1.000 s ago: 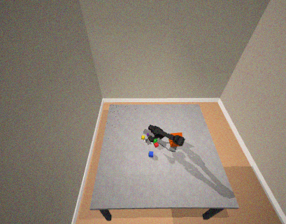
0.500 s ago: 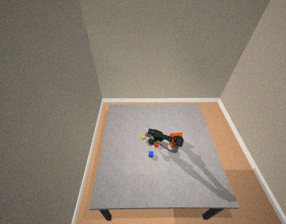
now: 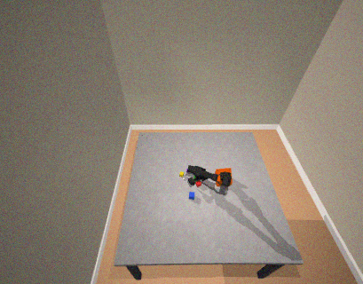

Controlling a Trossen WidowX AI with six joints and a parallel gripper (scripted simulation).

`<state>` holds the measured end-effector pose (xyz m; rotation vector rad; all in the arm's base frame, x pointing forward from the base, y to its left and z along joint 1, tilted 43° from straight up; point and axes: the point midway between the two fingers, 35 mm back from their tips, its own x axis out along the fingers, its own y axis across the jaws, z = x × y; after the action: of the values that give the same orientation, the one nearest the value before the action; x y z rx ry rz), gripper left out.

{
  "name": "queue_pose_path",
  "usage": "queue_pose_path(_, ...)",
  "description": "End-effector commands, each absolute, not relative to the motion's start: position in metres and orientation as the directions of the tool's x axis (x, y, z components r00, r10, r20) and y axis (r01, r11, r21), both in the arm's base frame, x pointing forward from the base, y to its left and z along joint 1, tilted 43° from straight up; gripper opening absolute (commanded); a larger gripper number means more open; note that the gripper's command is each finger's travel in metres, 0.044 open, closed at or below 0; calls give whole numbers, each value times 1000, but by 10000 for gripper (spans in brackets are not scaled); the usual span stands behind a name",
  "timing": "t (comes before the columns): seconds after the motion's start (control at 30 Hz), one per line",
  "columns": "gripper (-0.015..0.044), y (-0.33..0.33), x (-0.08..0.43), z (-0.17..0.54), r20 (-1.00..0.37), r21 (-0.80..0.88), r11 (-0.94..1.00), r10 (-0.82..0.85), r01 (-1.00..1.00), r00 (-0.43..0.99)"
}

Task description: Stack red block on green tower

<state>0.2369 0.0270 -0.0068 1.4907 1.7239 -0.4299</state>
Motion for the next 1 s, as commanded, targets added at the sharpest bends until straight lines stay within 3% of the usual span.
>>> queue_pose_path(0.0, 440, 33, 234, -12, -741, 232, 245, 672, 941, 7)
queue_pose_path(0.77, 440, 41, 233, -21, -739, 232, 245, 673, 941, 7)
queue_pose_path(0.97, 282, 41, 233, -21, -739, 232, 245, 673, 941, 7)
